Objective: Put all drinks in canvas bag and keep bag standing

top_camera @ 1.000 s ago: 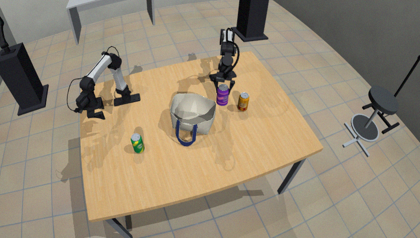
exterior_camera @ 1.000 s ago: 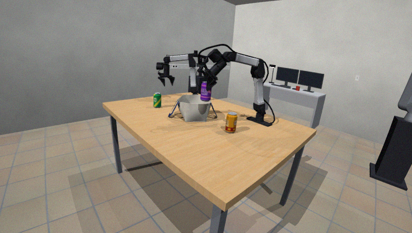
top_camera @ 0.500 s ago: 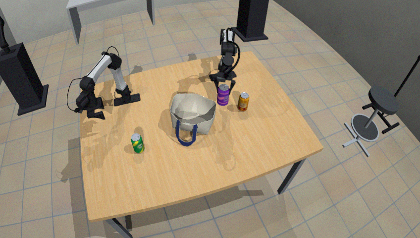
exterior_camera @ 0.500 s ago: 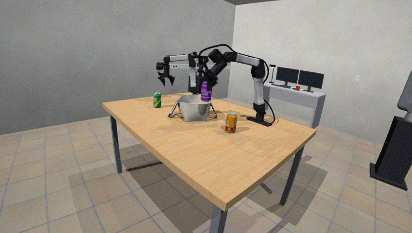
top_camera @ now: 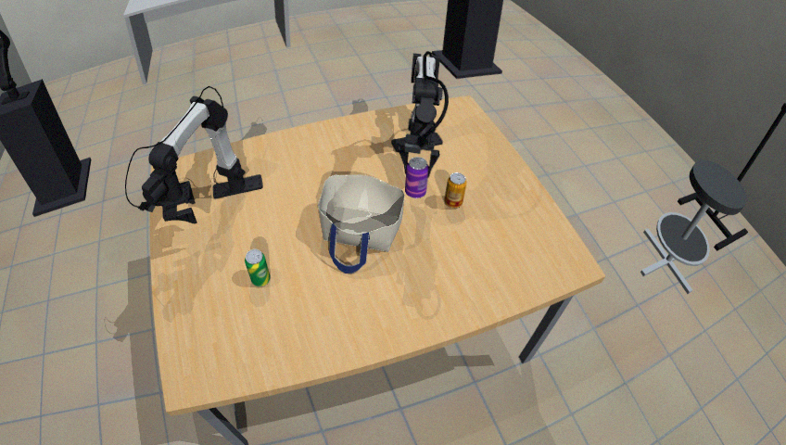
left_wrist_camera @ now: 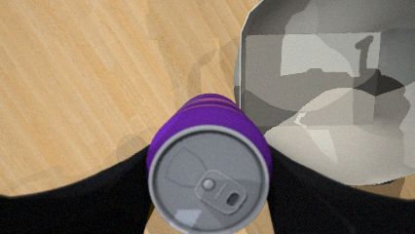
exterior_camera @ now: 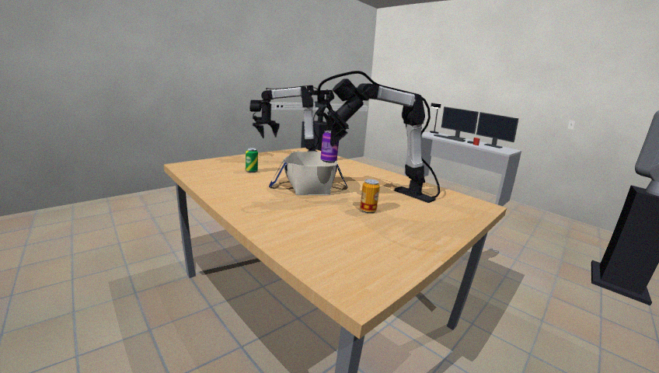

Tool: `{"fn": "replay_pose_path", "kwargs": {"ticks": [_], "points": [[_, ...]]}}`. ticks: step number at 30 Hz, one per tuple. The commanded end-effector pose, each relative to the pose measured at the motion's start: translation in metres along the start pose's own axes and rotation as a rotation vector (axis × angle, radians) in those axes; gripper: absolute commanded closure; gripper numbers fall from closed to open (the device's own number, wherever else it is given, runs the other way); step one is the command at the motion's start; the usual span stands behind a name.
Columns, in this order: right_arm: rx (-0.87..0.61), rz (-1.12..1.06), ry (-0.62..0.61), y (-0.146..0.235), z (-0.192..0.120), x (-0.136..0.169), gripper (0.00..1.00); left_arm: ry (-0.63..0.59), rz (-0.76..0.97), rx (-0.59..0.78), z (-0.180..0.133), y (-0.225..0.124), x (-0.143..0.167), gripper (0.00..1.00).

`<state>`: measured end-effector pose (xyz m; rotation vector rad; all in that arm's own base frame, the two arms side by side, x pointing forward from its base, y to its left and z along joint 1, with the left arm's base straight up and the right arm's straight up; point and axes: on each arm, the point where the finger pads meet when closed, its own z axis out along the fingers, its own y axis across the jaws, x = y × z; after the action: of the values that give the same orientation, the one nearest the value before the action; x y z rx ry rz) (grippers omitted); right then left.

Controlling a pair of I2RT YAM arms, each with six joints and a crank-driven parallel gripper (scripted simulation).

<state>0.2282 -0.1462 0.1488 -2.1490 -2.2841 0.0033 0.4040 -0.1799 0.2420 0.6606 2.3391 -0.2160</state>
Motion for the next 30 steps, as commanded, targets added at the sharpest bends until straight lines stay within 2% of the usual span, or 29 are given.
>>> {"fn": "replay_pose_path", "kwargs": {"ticks": [1,3,5,13,18,21,25,26,27,30], "points": [[-0.04,0.0,-0.064,0.004,-0.014,-0.005,0.0,-0.231,0.008,-0.005,-0.031,-0.002,-0.059,0.26],[-0.04,0.0,-0.064,0.004,-0.014,-0.005,0.0,-0.227,0.009,-0.007,-0.03,-0.003,-0.058,0.26],[-0.04,0.0,-0.064,0.004,-0.014,-0.005,0.0,-0.173,-0.018,-0.028,-0.007,-0.006,-0.052,0.26],[-0.04,0.0,-0.064,0.004,-0.014,-0.005,0.0,-0.176,-0.018,-0.013,-0.005,-0.035,-0.064,0.26],[-0.04,0.0,-0.064,0.004,-0.014,-0.005,0.0,-0.194,-0.001,-0.004,-0.009,-0.04,-0.07,0.26],[-0.04,0.0,-0.064,0.004,-0.014,-0.005,0.0,-0.065,-0.029,-0.02,-0.005,-0.046,-0.043,0.26],[-0.04,0.0,-0.064,0.004,-0.014,-0.005,0.0,-0.069,-0.03,-0.004,-0.005,-0.062,-0.048,0.26],[-0.04,0.0,-0.064,0.004,-0.014,-0.005,0.0,-0.116,-0.036,-0.014,-0.007,-0.065,-0.059,0.26],[-0.04,0.0,-0.064,0.004,-0.014,-0.005,0.0,-0.062,-0.033,-0.016,-0.004,-0.068,-0.047,0.26],[-0.04,0.0,-0.064,0.004,-0.014,-0.005,0.0,-0.084,-0.033,0.004,-0.001,-0.08,-0.056,0.26]]}}
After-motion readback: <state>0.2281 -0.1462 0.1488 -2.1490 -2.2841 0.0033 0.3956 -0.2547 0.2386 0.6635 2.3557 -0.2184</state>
